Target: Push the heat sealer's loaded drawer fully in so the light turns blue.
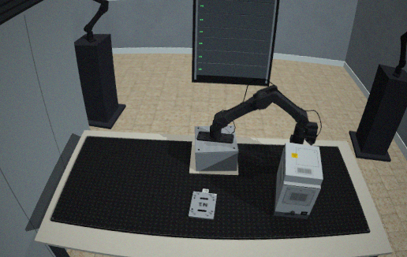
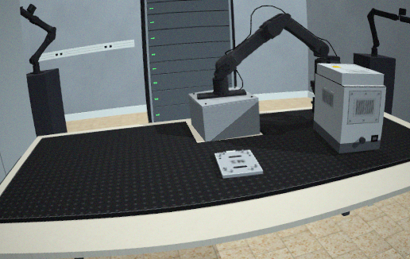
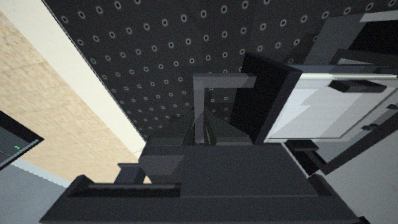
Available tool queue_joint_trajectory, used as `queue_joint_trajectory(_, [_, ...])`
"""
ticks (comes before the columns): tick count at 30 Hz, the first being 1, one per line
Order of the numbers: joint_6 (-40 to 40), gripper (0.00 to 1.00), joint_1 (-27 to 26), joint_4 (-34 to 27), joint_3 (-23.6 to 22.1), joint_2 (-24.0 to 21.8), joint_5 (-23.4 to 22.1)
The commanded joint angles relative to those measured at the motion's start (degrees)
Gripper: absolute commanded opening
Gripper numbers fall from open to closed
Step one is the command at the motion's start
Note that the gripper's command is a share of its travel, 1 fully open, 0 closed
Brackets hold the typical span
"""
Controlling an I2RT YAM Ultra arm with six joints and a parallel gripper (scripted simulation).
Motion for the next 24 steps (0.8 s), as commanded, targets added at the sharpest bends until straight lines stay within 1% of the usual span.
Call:
queue_joint_trajectory(1, [-0.14,0.00,-0.15,1.33,-0.43,-1.72,0.60])
queue_joint_trajectory(22, [-0.14,0.00,-0.15,1.33,-0.43,-1.72,0.60])
queue_joint_trajectory(23, [-0.14,0.45,-0.15,1.33,-0.43,-1.72,0.60])
queue_joint_trajectory(24, [-0.14,0.45,-0.15,1.33,-0.43,-1.72,0.56])
